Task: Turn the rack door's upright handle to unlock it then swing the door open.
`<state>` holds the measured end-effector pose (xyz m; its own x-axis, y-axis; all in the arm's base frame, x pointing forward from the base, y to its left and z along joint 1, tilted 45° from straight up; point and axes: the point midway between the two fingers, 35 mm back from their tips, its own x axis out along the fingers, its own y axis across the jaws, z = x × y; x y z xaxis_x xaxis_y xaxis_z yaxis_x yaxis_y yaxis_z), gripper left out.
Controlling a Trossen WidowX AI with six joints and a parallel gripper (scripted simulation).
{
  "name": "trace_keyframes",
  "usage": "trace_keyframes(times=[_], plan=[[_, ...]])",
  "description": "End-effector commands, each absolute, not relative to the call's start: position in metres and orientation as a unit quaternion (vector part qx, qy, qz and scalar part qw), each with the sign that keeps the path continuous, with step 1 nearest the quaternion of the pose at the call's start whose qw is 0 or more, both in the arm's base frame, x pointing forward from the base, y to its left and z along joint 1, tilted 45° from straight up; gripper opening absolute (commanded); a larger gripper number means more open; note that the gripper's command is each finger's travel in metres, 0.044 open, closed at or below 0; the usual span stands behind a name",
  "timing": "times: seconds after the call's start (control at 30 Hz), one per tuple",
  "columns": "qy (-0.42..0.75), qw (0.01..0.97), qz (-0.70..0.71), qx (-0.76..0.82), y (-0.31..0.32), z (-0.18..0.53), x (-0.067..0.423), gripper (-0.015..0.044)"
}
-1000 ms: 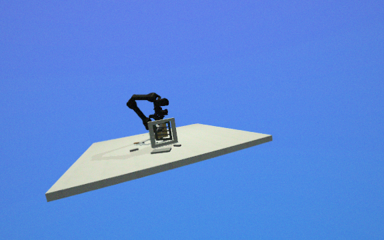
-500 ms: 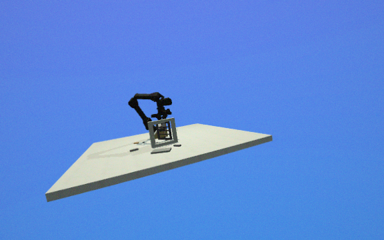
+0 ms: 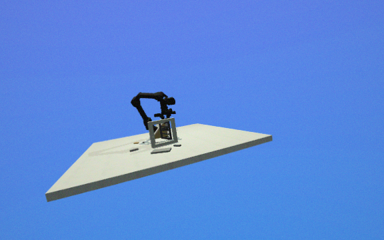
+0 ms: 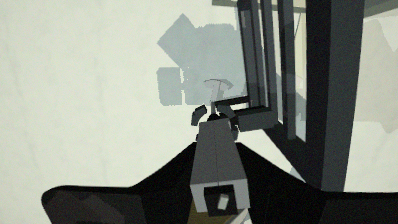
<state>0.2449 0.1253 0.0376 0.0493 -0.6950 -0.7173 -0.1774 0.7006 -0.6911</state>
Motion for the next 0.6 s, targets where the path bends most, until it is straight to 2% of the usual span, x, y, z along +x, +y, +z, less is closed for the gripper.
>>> trace_keyframes(times=[0.0, 0.57], plan=[[0.652, 0.656, -0.23, -0.301, 0.132, 0.03, 0.246, 0.002], [0.625, 0.685, -0.296, -0.231, 0.152, 0.011, 0.251, 0.002]])
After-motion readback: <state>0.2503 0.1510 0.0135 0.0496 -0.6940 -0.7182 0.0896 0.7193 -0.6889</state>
